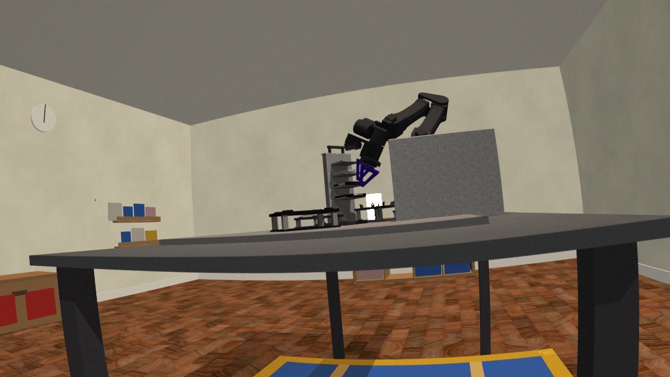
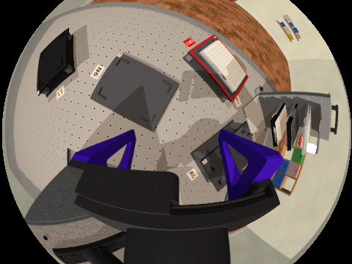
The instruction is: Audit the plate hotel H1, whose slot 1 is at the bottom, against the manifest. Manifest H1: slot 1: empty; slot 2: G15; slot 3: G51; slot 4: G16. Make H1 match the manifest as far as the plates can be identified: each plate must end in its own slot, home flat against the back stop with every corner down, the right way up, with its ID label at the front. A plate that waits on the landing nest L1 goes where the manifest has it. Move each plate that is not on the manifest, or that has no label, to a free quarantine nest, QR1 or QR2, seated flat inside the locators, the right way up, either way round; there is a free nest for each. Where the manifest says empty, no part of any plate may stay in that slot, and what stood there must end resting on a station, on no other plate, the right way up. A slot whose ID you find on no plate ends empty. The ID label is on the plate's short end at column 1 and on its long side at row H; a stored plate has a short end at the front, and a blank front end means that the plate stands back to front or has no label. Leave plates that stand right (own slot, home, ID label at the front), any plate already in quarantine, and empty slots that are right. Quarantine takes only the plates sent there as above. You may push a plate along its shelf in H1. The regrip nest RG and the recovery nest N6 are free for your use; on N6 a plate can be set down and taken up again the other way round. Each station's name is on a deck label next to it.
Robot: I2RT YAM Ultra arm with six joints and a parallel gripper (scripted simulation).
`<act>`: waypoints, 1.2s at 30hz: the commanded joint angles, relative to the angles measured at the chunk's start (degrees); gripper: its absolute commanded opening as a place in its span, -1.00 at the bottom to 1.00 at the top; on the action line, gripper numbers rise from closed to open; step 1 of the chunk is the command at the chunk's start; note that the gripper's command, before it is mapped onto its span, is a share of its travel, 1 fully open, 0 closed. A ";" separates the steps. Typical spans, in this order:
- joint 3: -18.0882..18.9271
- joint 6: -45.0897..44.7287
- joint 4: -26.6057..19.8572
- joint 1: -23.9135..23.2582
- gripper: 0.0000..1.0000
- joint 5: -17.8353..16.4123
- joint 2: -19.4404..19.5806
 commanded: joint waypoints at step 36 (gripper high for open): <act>24.81 31.16 -28.89 5.14 -1.00 -6.02 18.93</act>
